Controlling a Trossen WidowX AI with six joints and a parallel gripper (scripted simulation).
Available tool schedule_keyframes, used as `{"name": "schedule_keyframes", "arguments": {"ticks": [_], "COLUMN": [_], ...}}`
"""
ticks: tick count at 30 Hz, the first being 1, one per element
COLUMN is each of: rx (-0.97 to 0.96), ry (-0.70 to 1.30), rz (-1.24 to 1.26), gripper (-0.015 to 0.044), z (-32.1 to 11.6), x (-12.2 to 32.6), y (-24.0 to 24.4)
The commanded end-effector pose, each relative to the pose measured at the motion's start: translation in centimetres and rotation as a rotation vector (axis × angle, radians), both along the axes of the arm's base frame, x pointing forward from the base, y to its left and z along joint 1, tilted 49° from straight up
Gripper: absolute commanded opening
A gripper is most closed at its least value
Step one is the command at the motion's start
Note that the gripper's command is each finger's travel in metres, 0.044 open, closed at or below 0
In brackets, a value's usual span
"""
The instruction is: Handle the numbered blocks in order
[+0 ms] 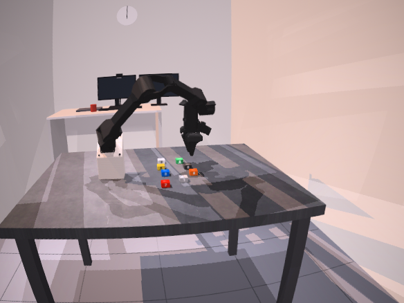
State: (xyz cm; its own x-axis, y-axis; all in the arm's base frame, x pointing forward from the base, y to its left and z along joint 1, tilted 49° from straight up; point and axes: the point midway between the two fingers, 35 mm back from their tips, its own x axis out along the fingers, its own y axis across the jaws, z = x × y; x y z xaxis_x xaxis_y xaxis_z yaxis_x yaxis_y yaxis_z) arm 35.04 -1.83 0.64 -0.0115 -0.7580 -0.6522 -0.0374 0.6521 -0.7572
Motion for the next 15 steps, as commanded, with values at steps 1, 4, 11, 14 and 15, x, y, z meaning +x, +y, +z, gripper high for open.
{"name": "schedule_keyframes", "arguments": {"ticks": [1,4,11,14,15], "rx": [0.006,0.006,0.006,0.009,0.013], "ry": [-0.022,-0.022,-0.022,-0.022,-0.022], "rz": [0.005,0.005,0.005,0.006,0.007], "gripper": [0.019,0.012,0.012,0.012,0.012], "z": [2.5,2.5,2.5,1.6,0.4], "x": [0.1,0.1,0.1,0.2,0.2], "y": [2.6,2.6,2.6,3.5,4.7]}}
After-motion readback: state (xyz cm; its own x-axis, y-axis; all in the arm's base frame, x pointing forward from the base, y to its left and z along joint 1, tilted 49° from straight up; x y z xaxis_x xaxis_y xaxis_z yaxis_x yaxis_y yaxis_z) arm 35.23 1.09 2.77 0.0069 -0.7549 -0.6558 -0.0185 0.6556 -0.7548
